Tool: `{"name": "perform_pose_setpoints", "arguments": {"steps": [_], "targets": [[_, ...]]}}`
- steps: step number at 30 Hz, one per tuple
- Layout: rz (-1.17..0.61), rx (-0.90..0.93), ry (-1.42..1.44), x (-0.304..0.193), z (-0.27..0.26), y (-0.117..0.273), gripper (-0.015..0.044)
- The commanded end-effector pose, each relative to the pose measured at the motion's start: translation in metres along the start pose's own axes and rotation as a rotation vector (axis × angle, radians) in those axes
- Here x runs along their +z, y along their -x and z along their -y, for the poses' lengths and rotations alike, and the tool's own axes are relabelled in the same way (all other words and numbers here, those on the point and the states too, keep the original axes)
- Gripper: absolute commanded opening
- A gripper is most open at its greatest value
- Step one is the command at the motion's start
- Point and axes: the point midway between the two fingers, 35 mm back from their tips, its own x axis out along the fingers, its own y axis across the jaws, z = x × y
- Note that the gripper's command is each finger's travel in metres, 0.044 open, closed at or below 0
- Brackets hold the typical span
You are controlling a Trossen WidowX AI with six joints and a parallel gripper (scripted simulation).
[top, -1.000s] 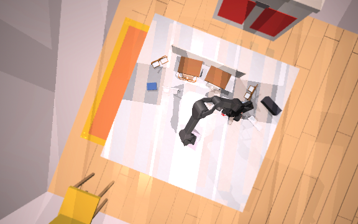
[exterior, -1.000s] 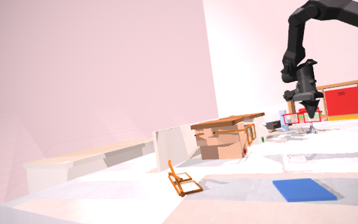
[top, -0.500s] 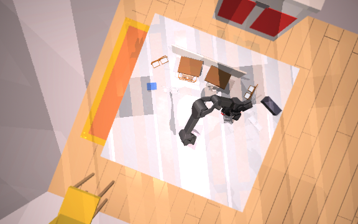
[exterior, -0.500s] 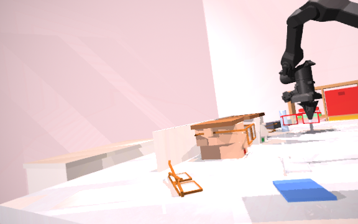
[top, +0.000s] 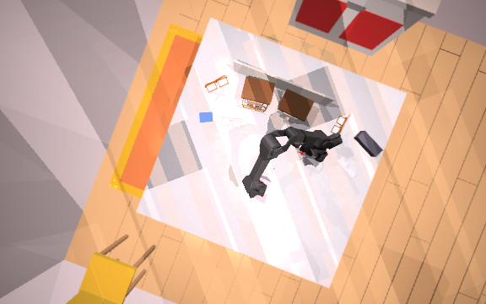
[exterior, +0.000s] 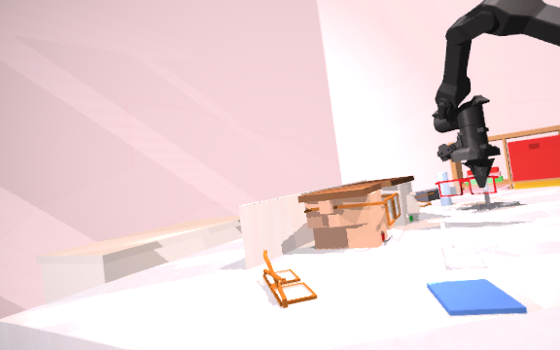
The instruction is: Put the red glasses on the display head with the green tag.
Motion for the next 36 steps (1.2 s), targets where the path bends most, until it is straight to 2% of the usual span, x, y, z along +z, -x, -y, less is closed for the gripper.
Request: {"name": "perform_pose_setpoints", "arguments": {"steps": [1,36], "targets": [[0.013,-0.001,0.009,0.008,-0.003,0.003,0.0000],[0.014,0.000,0.009,0.026,-0.011,0.004,0.0000]]}}
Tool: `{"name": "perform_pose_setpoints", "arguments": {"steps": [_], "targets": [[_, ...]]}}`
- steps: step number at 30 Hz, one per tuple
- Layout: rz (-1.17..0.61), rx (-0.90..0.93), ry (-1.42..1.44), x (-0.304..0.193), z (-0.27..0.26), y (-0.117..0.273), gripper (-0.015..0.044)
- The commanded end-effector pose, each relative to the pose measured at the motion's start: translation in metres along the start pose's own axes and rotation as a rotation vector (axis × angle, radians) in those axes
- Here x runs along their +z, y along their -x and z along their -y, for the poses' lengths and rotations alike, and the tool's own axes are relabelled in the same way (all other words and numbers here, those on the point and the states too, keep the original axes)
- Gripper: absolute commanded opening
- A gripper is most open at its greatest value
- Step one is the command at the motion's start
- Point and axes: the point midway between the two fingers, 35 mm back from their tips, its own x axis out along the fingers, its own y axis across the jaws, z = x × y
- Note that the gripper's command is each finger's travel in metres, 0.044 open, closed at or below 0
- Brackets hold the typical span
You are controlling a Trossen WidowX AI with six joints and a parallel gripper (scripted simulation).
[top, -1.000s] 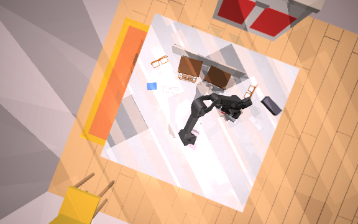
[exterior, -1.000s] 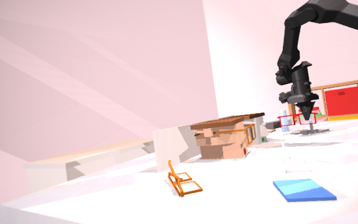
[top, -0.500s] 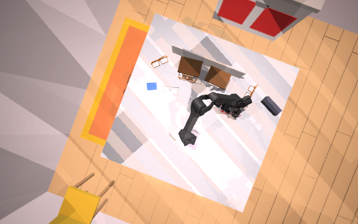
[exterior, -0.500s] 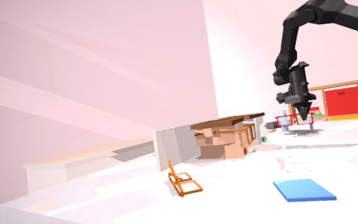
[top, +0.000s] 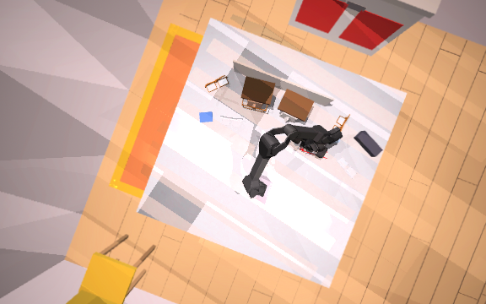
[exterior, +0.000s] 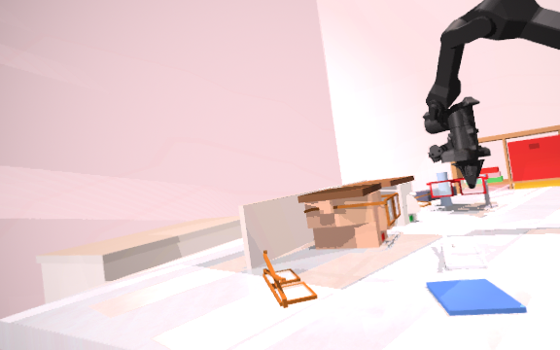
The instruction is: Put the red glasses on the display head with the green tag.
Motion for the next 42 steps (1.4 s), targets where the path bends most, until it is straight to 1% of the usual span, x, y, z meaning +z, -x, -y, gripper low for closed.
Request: {"name": "perform_pose_setpoints", "arguments": {"steps": [1,42], "targets": [[0.012,-0.001,0.006,0.0075,-0.0007,0.0023,0.0000],[0.012,-0.001,0.006,0.0142,-0.0020,0.0024,0.0000]]}}
